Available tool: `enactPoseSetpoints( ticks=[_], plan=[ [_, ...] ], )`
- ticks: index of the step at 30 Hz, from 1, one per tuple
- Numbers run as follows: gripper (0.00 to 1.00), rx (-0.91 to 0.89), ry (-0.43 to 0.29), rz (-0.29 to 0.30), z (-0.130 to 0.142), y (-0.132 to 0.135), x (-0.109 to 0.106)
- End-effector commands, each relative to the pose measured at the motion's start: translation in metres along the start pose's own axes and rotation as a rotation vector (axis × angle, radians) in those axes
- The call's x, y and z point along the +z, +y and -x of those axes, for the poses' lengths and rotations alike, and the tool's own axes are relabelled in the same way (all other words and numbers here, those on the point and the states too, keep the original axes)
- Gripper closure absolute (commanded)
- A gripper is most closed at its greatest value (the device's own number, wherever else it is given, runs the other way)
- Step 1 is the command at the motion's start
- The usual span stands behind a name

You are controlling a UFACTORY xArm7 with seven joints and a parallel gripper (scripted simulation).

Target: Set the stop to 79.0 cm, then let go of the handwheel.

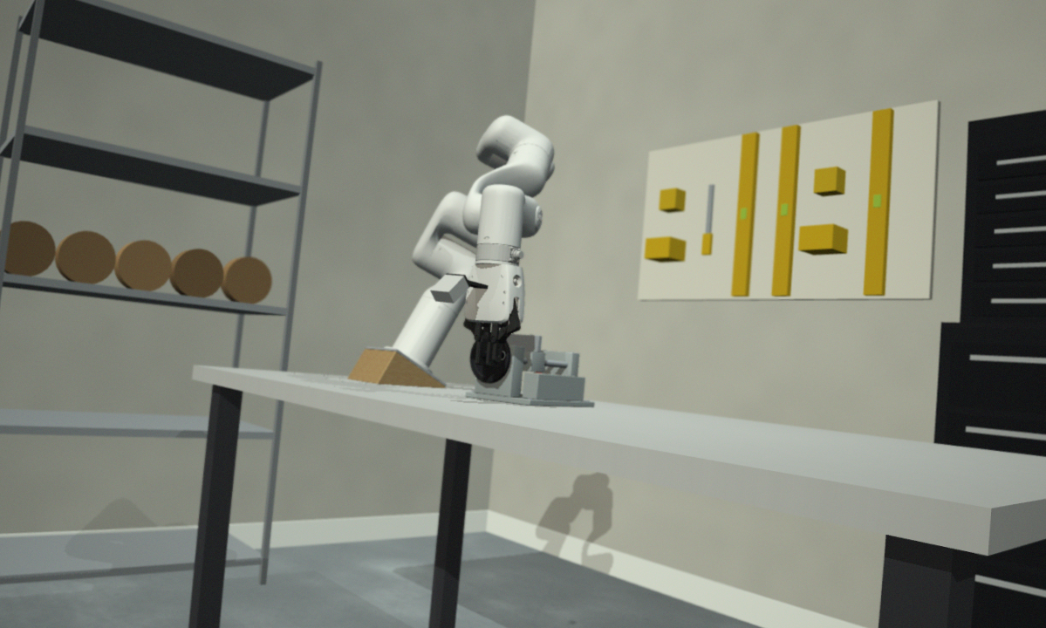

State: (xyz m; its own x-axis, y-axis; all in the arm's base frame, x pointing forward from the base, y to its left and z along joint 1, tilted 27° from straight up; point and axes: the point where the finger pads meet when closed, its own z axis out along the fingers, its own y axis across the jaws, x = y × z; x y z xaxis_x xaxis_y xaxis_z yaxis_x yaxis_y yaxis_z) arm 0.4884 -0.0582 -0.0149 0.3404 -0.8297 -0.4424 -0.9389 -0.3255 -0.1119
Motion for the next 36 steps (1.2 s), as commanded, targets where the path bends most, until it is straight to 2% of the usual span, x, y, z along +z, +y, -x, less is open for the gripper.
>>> enactPoseSetpoints(
  ticks=[1,16,36],
  plan=[
    [0.94,0.002,0.002,0.0,-0.001,0.003,-0.011],
    [0.94,0.002,0.002,0.0,-0.001,0.028,-0.027],
    [0.94,0.002,0.002,0.0,-0.001,0.055,-0.017]
  ],
)
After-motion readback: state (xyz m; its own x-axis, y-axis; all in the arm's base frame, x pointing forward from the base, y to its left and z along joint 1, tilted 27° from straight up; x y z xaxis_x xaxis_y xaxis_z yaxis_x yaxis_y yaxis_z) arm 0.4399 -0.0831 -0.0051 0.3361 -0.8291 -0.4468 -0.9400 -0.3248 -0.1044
